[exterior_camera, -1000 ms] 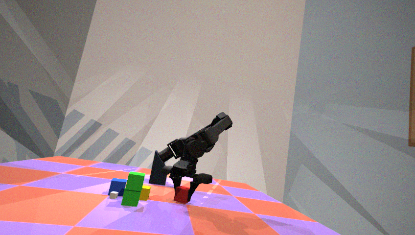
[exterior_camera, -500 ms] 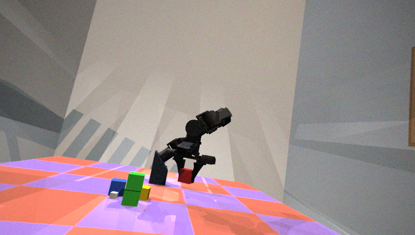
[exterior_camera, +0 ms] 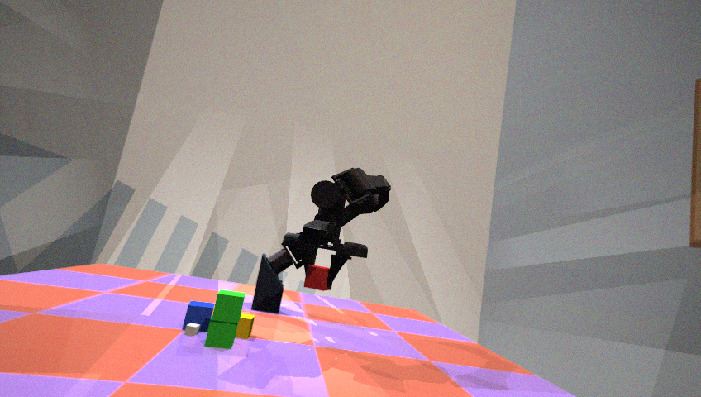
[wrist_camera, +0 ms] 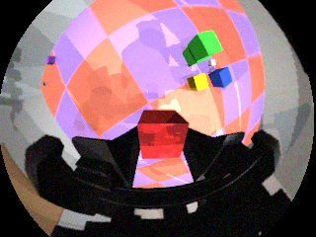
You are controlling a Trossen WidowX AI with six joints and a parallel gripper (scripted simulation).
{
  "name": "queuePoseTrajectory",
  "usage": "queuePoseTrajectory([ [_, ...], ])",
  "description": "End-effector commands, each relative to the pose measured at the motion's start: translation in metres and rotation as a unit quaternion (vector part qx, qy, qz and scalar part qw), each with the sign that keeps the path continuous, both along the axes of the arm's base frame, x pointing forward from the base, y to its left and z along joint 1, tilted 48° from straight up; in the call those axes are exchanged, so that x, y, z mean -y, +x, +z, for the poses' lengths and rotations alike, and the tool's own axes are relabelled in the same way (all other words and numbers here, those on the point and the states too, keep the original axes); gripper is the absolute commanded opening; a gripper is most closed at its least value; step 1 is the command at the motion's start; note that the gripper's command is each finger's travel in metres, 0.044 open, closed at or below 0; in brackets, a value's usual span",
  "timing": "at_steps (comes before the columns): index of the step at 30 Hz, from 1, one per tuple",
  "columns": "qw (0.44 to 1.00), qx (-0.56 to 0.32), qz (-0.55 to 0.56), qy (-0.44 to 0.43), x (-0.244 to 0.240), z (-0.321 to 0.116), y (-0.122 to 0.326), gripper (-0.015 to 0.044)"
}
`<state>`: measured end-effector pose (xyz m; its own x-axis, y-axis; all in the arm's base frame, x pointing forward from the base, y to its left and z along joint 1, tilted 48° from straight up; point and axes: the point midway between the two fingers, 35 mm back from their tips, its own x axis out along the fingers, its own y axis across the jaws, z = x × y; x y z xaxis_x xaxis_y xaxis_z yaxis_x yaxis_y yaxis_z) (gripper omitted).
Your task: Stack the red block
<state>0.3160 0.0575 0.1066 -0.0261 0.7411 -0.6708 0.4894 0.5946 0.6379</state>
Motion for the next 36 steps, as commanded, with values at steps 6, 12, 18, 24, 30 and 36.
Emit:
queuePoseTrajectory([
  [6,1.000,0.004,0.002,-0.004,0.016,-0.010,0.019,0.0000],
  [12,1.000,0.005,0.002,-0.006,0.033,-0.025,0.038,0.0000],
  [18,1.000,0.005,0.002,-0.007,0.050,-0.043,0.054,0.0000],
  [24,1.000,0.008,0.003,-0.008,0.068,-0.063,0.068,0.0000],
  [30,1.000,0.010,0.005,-0.009,0.087,-0.085,0.079,0.0000],
  [36,1.000,0.008,0.003,-0.007,0.104,-0.108,0.087,0.0000],
])
